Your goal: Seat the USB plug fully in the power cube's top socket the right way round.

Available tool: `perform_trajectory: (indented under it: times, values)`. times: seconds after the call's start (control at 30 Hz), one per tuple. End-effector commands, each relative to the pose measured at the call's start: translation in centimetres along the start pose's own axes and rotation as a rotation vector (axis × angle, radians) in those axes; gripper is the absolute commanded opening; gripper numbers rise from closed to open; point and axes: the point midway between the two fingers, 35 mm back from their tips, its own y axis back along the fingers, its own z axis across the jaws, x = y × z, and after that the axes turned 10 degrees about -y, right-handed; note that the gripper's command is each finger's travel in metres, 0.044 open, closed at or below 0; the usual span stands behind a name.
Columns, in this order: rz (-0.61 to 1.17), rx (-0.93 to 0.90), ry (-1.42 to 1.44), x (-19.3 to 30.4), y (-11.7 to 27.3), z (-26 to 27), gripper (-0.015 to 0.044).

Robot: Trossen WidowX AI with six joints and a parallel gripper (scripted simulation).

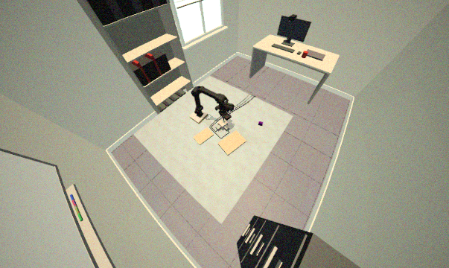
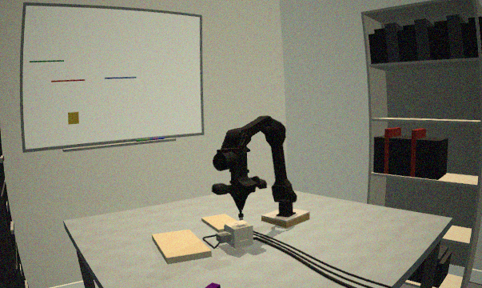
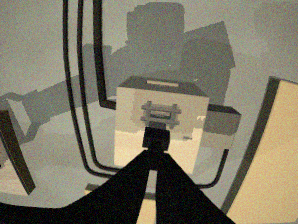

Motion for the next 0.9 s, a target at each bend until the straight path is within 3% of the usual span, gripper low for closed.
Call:
perform_trajectory:
  times: [0.0,0.87]
  values:
    - [0.0,0.0,-0.016,-0.01,0.05,0.0,0.0]
    - [0.001,-0.001,-0.667,0.01,-0.06,0.02,0.0]
